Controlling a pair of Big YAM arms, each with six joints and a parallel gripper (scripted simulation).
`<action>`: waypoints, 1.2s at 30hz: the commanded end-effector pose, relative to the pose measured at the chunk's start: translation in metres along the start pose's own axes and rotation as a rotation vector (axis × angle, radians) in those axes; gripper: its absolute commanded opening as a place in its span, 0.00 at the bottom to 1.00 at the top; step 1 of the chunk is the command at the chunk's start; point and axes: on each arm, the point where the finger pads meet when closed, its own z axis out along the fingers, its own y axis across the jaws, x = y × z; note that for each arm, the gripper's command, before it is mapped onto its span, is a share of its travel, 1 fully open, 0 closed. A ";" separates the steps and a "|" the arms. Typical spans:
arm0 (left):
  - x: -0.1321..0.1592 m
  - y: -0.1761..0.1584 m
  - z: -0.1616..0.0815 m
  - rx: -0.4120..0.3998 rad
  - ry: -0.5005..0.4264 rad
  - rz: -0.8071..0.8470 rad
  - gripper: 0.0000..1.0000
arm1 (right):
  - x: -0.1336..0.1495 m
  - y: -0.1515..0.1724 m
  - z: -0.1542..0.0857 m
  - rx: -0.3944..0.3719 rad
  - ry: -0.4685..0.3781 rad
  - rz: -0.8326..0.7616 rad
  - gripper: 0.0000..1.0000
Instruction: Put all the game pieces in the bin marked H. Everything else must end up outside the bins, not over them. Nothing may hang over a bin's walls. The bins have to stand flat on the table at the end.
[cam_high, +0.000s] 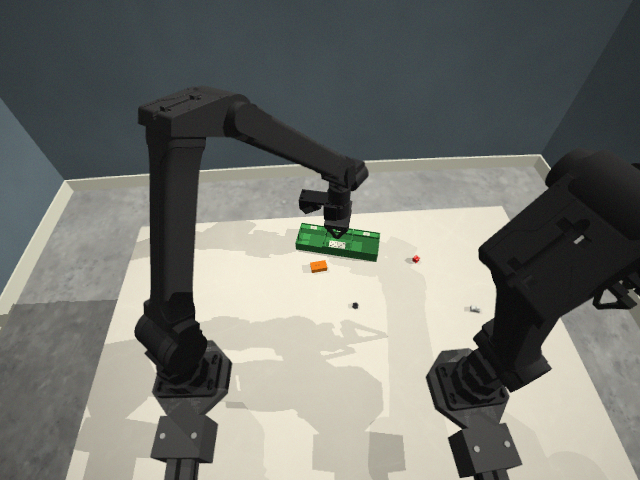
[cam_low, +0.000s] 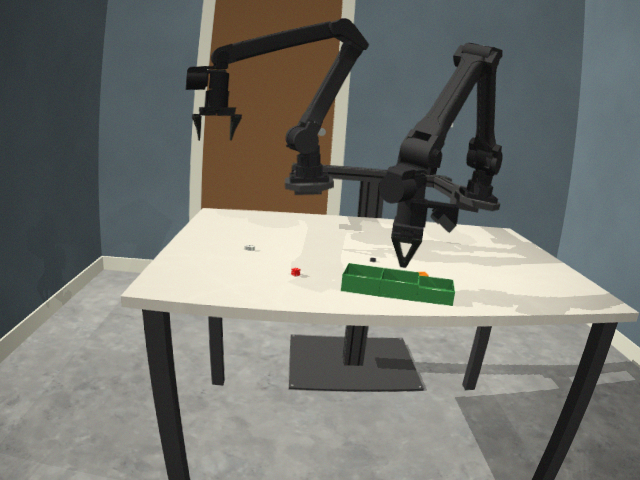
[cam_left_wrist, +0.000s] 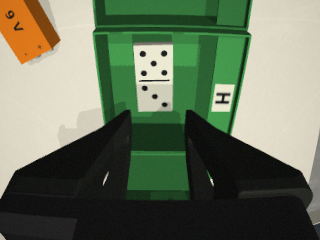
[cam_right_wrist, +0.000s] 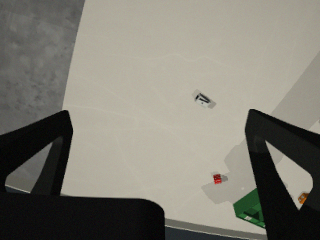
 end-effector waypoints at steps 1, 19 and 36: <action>0.006 -0.012 -0.009 0.028 0.011 -0.003 0.31 | -0.002 -0.005 -0.005 -0.002 0.000 0.019 1.00; 0.010 -0.001 0.002 0.013 0.003 0.001 0.31 | -0.002 -0.005 -0.005 -0.002 0.000 0.019 1.00; 0.101 -0.007 -0.011 0.009 0.001 0.352 0.30 | -0.002 -0.005 -0.005 -0.002 0.000 0.019 1.00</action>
